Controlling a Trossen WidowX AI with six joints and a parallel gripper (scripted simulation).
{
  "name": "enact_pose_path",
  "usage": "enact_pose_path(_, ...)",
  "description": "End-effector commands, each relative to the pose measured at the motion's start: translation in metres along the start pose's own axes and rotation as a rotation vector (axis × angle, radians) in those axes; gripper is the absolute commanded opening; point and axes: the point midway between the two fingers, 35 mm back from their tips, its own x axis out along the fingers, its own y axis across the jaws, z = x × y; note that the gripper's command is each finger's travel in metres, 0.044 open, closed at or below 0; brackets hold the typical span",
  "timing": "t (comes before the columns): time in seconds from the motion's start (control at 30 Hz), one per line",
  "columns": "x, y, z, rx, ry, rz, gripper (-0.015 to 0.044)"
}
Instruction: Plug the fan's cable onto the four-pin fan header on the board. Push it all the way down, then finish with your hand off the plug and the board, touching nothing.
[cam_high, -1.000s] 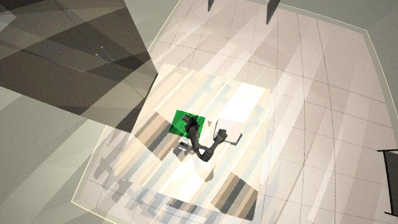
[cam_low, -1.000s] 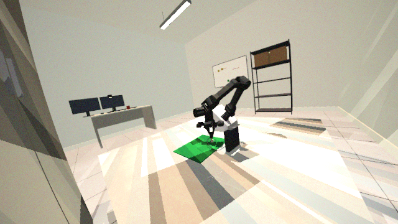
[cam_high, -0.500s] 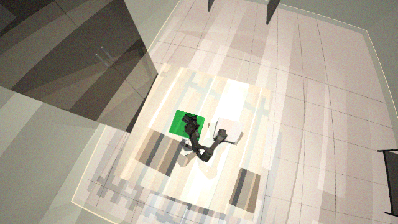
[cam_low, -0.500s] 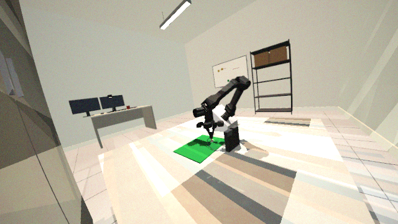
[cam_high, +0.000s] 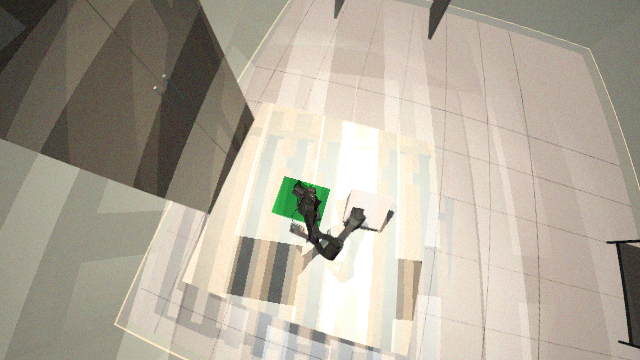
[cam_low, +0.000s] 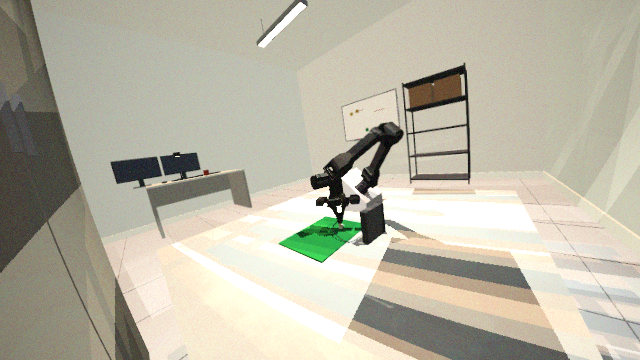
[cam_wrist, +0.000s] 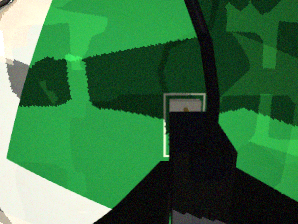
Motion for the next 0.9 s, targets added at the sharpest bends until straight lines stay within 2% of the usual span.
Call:
enact_pose_path(0.0,0.0015,0.0009,-0.0007,0.006,-0.002,0.005,0.0000)
enact_pose_path(0.87,0.0092,0.0009,-0.0005,0.007,-0.002,0.005,0.0000)
